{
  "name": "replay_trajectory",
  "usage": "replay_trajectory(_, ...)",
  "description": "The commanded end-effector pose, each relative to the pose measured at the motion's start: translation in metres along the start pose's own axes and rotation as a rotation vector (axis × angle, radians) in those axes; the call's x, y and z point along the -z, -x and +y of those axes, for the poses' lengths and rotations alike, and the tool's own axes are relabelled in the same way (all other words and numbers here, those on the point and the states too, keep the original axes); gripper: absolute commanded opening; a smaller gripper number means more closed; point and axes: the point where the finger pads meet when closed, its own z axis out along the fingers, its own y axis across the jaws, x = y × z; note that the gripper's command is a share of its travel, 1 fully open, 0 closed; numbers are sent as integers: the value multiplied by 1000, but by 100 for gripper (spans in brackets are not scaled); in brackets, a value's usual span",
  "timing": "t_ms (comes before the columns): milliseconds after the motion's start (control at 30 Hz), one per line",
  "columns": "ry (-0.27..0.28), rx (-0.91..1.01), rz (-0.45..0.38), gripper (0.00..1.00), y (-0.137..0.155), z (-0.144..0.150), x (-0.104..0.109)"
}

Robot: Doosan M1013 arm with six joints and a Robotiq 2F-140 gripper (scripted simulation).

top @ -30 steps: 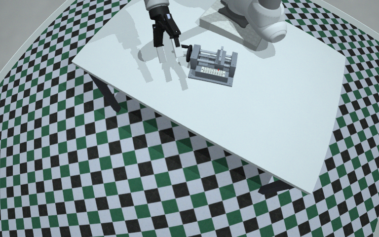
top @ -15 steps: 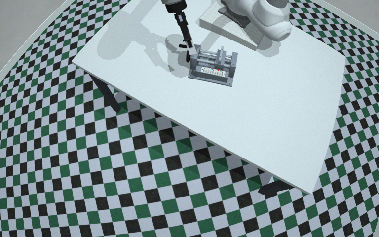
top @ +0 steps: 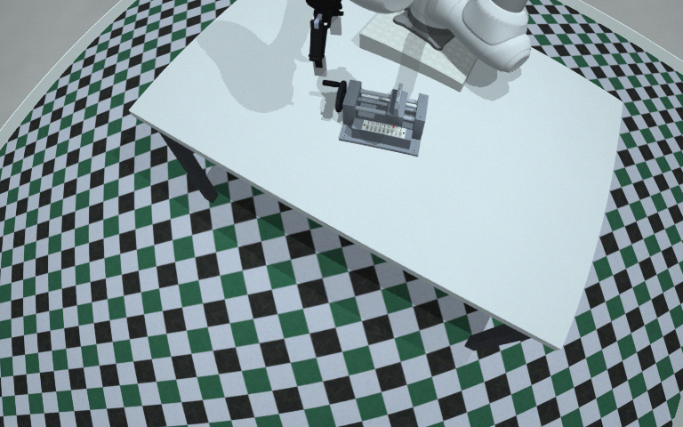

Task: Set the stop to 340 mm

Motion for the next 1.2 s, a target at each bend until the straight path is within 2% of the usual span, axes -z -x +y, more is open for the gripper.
replay_trajectory(0,7,-15,17,100,-2,2,2)
replay_trajectory(433,8,-16,18,100,-2,2,2)
replay_trajectory(467,7,-16,17,33,-2,2,2)
replay_trajectory(667,4,-18,15,33,9,-10,2)
replay_trajectory(1000,4,-18,15,33,84,-90,1)
replay_trajectory(1167,4,-18,15,33,90,-97,0)
